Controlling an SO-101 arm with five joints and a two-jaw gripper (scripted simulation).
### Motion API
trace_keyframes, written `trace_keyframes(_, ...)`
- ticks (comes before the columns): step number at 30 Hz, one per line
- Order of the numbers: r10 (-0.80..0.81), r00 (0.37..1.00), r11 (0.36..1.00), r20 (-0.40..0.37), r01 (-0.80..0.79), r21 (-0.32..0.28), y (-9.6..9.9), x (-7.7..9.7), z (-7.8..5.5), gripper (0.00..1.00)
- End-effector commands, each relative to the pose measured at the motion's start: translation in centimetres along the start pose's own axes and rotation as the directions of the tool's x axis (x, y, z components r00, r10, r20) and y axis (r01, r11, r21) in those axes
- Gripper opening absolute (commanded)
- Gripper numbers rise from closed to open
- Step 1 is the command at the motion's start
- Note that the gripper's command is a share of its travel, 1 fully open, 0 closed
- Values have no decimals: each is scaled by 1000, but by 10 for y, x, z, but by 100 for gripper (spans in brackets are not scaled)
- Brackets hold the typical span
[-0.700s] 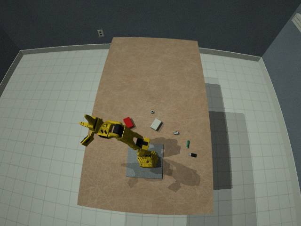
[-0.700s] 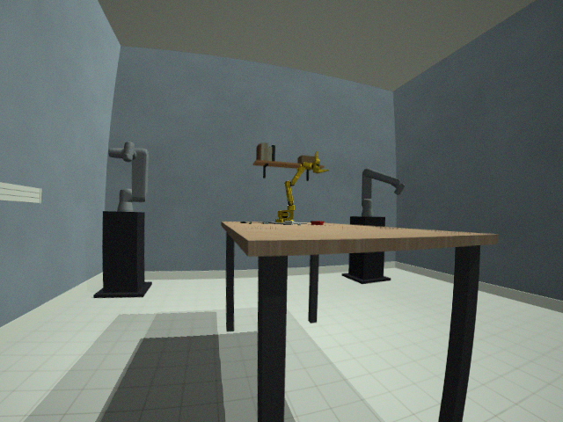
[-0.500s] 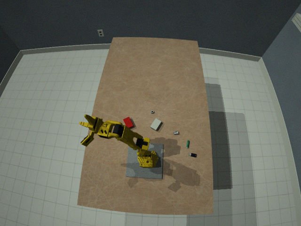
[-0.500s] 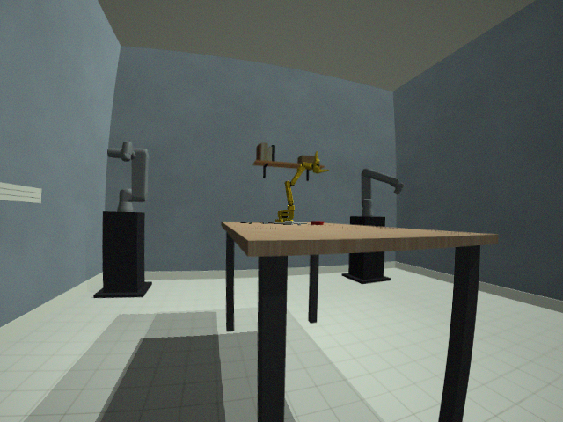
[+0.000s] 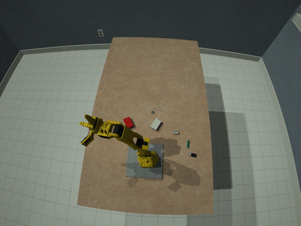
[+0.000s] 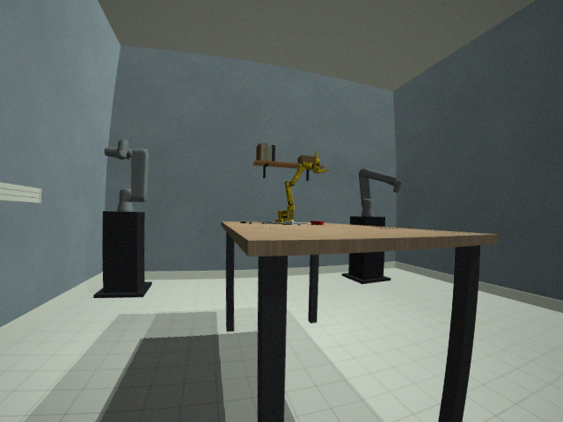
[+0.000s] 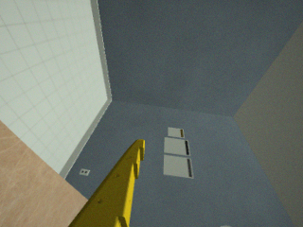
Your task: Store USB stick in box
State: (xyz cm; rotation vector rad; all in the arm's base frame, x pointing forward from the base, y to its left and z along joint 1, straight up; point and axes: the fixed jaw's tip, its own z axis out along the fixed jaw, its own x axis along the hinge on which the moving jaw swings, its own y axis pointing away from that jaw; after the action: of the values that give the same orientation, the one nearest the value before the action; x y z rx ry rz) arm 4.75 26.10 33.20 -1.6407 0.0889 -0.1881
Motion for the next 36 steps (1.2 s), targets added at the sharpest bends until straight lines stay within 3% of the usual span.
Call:
trace_keyframes(1,5,1000,1000,-2,-5,1,0,1,-1,100)
trace_keyframes(13,77,996,996,-55,-80,-49,11,14,3,97)
trace_keyframes(22,254,943,948,-214,-286,-138,41,47,8,91)
trace_keyframes(28,411,820,850,-397,-502,-157,72,81,6,85)
trace_keyframes(30,411,820,850,-397,-502,-157,72,81,6,85)
trace_keyframes(36,551,572,677,-608,-732,-75,110,120,-9,77)
